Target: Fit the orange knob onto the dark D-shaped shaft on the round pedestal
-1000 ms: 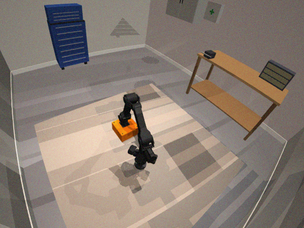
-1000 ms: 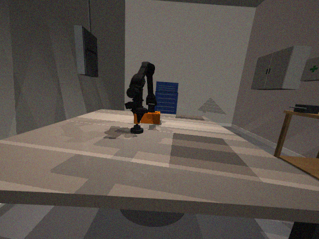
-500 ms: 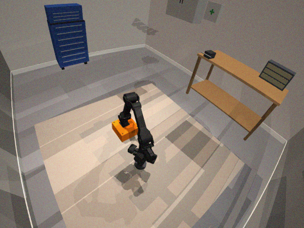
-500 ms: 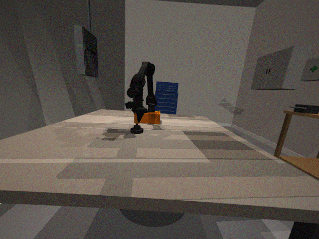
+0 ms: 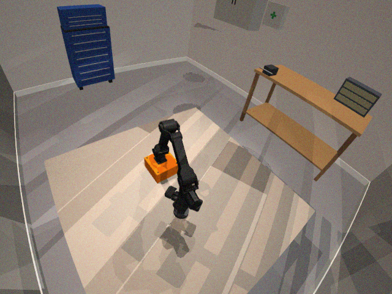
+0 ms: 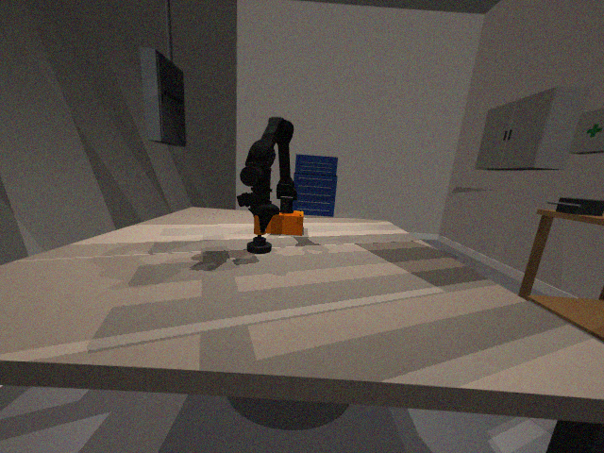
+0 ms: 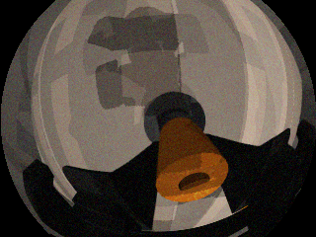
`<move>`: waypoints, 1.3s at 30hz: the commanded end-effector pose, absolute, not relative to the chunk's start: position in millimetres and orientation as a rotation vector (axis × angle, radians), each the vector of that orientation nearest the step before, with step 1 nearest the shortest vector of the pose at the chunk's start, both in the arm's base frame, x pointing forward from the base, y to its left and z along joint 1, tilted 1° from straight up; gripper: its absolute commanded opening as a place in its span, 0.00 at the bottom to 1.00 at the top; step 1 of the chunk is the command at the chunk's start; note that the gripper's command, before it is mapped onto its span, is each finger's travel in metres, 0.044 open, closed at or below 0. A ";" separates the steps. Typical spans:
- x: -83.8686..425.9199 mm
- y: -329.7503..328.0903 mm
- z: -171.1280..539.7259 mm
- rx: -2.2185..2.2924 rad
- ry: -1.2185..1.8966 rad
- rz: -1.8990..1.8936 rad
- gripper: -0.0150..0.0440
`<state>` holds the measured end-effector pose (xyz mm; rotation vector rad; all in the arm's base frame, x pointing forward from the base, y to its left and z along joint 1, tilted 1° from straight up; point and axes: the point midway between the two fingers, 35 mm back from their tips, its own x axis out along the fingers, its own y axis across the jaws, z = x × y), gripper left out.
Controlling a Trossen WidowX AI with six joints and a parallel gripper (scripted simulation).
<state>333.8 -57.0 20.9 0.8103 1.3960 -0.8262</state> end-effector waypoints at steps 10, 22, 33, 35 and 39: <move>334.9 -57.5 20.5 0.812 1.391 -0.828 0.25; 333.8 -57.5 18.3 0.820 1.387 -0.836 0.25; 334.2 -57.7 6.1 0.820 1.387 -0.836 0.25; 334.3 -57.8 4.1 0.820 1.387 -0.836 0.25; 333.7 -57.2 5.4 0.822 1.392 -0.836 0.25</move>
